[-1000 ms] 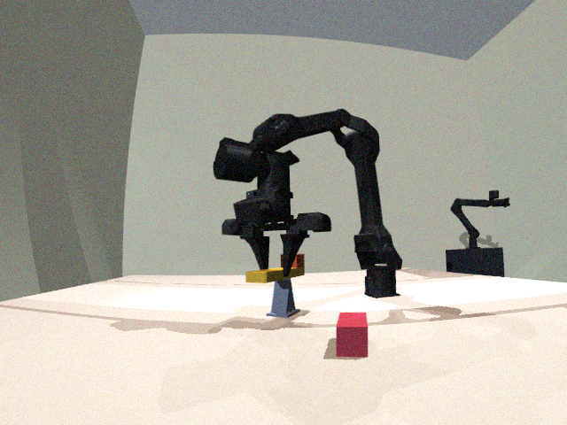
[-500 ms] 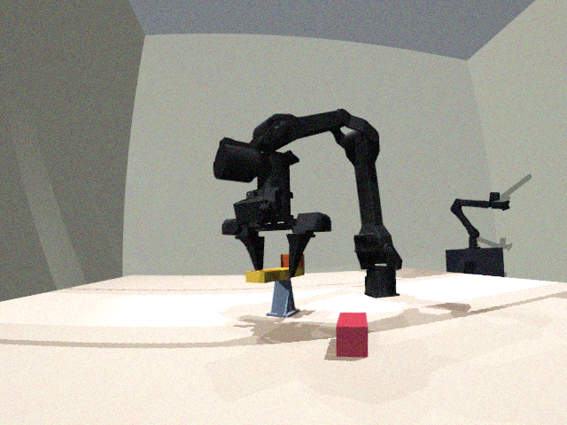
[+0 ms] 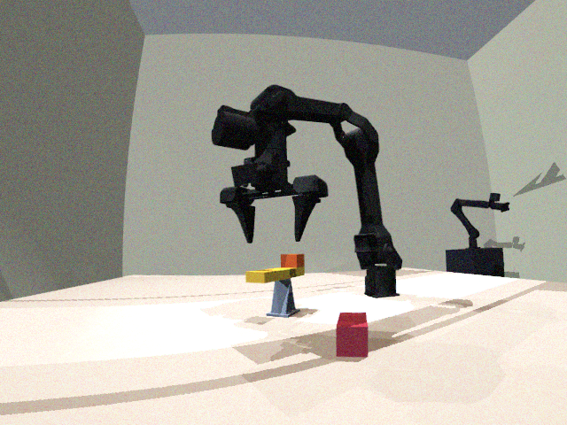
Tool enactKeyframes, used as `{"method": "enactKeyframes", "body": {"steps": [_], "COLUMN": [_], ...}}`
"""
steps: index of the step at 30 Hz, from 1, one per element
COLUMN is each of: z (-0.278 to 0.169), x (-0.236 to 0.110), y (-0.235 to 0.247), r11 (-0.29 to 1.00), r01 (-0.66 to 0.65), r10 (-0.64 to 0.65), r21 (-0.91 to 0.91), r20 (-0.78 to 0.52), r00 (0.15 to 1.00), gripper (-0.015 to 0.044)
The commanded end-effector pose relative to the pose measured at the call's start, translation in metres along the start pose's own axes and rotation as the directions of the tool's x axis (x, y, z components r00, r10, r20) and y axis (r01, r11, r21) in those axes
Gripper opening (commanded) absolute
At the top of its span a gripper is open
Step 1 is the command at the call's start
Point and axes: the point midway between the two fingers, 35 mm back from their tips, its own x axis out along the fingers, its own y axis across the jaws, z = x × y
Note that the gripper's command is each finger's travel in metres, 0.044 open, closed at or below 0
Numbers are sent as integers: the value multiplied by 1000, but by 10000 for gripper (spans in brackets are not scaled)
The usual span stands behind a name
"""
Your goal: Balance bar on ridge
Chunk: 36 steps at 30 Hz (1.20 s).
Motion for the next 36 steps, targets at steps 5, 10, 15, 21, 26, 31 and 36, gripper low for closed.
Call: {"method": "enactKeyframes", "body": {"steps": [5,10,15,21,26,31,36], "z": [-3,-3,-3,-3,-3,-3,-3], "x": [-42,-42,-42,-42,-42,-42,-42], "y": [2,2,2,2,2,2,2], "r11": [1000,1000,1000,1000,1000,1000,1000], "r01": [3,3,3,3,3,3,3], "r10": [-3,-3,-3,-3,-3,-3,-3], "r21": [1,1,1,1,1,1,1], "r20": [5,5,5,5,5,5,5], "r00": [1000,1000,1000,1000,1000,1000,1000], "gripper": [440,440,440,440,440,440,440]}}
